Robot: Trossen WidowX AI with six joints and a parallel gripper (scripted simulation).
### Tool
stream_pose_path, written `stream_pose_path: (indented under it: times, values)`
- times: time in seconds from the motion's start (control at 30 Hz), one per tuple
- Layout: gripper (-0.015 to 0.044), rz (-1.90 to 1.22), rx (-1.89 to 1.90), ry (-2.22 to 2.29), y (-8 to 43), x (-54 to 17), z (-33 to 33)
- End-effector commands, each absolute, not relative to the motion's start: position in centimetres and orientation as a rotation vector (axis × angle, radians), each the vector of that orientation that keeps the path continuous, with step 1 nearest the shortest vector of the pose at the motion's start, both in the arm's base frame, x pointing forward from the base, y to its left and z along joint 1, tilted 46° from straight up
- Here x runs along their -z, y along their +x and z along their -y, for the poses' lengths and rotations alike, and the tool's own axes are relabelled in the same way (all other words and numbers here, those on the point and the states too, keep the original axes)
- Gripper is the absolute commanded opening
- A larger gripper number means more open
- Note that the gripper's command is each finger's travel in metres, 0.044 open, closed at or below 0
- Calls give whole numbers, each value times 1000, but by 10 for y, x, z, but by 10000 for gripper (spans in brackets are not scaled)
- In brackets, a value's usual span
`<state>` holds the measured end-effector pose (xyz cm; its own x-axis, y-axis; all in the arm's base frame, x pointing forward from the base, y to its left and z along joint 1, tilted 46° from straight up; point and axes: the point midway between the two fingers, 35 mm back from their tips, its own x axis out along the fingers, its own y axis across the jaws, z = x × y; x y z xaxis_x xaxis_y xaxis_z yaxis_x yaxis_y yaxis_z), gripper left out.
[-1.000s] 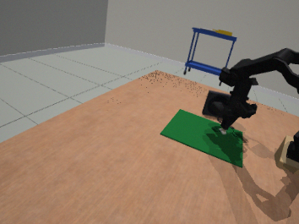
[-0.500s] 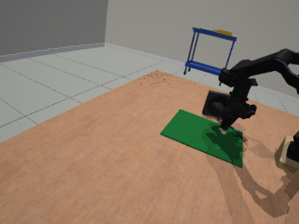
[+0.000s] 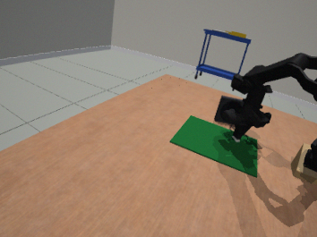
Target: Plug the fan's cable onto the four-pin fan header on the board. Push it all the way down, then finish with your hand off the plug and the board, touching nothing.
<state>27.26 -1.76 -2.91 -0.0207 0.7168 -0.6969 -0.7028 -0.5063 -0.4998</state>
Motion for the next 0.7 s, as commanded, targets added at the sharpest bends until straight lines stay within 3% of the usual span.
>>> stream_pose_path:
  times: [0.0, 0.37, 0.67]
  values:
    - [0, 18, -1729, -1188, 272, 32, 14]
    - [0, 18, -1729, -1188, 272, 35, 11]
    - [236, 17, -1728, -1193, 272, 32, 14]
